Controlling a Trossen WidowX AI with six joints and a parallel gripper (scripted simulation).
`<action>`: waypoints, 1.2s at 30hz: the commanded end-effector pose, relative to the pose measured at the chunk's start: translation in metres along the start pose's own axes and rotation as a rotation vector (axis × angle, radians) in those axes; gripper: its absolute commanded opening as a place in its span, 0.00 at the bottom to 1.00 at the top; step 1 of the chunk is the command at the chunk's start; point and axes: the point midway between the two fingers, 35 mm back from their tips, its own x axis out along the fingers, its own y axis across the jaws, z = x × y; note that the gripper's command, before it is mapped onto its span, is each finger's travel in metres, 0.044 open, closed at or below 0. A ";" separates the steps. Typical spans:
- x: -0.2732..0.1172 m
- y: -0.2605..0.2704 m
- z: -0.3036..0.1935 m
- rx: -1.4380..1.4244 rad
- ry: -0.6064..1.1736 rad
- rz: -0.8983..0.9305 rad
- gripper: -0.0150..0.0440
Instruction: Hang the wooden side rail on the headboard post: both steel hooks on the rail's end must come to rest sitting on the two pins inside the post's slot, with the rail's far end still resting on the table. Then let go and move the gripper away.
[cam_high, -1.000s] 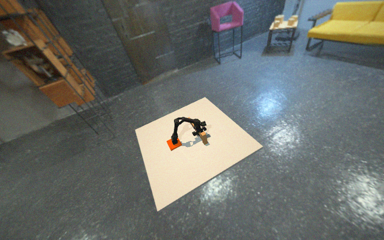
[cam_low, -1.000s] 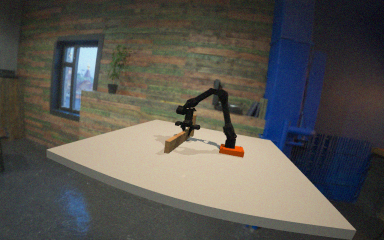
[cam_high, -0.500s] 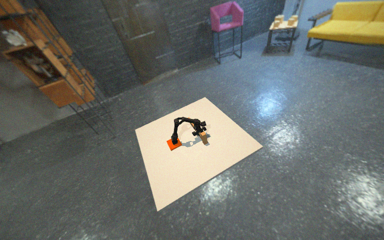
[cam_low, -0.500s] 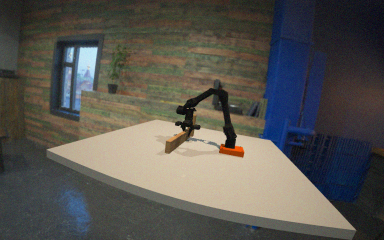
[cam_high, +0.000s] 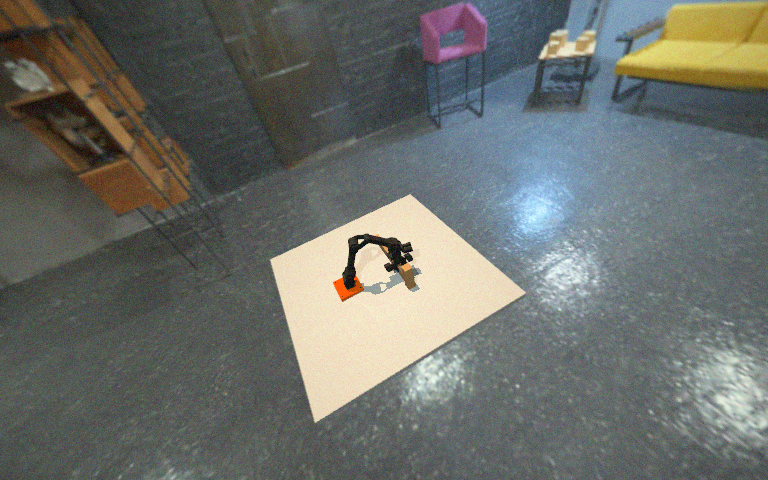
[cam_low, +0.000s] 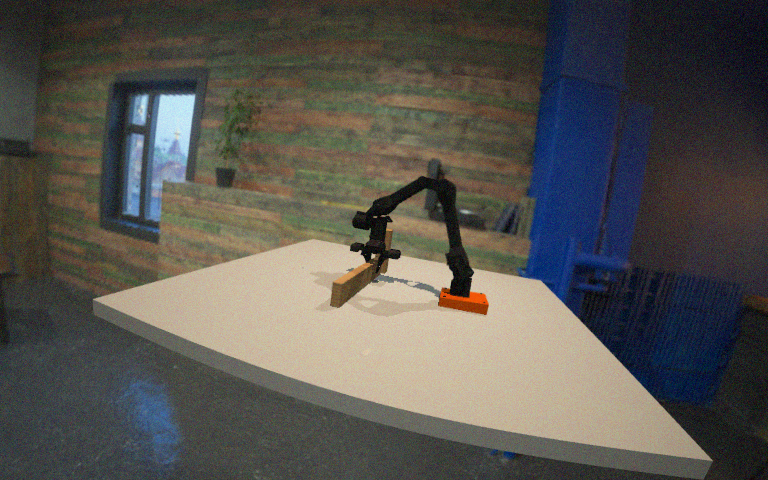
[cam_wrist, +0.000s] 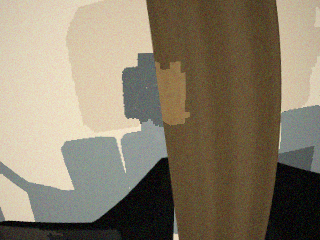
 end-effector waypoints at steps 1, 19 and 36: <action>-0.002 0.000 0.000 -0.019 0.000 0.001 0.25; -0.005 0.000 0.000 -0.019 0.000 0.001 0.25; -0.008 0.000 0.000 -0.019 0.000 0.001 0.25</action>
